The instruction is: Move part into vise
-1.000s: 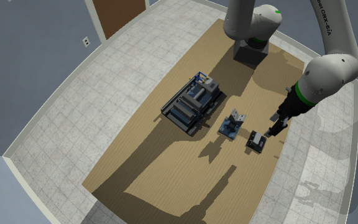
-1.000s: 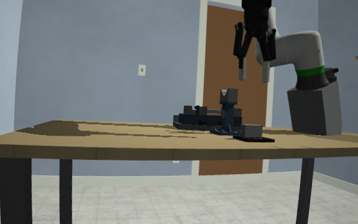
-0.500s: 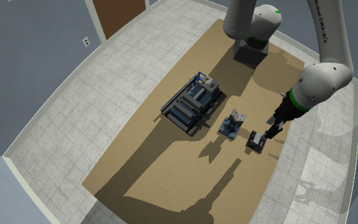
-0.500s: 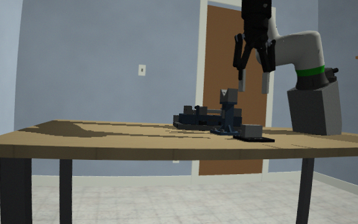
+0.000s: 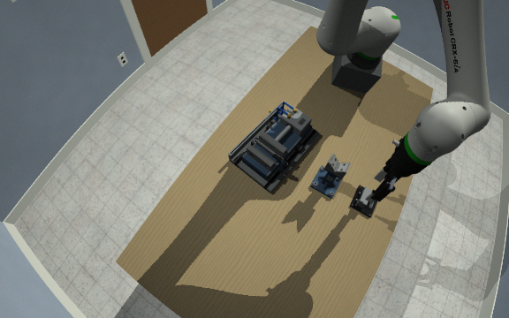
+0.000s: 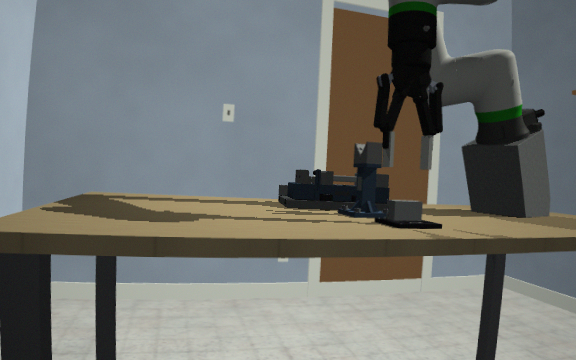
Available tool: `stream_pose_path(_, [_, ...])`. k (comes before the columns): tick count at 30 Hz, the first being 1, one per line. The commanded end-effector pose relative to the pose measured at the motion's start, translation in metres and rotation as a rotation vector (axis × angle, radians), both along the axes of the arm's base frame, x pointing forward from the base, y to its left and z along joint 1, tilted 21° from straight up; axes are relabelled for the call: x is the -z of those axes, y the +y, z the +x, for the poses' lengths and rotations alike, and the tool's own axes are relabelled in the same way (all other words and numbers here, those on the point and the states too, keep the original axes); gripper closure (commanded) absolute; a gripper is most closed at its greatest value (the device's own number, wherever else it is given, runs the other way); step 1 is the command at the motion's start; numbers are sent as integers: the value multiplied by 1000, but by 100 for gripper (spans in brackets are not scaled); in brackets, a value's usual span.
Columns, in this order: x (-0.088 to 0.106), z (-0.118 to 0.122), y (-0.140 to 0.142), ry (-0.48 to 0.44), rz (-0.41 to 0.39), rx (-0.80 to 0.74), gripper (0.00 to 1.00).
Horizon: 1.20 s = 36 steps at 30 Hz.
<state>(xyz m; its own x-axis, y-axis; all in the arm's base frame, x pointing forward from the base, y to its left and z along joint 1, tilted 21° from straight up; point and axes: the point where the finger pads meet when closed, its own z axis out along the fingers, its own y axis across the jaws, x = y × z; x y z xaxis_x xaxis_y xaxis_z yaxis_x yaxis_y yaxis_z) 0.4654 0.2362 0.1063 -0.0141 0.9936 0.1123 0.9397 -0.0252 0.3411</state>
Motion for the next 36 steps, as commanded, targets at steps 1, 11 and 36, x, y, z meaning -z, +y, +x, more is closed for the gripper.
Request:
stream_pose_path(1, [6,3,1,-1,0,0,49])
stream_pose_path(11, [28,11,4,-1,0,0,49])
stream_pose_path(36, [61,23,7,-1,0,0,49])
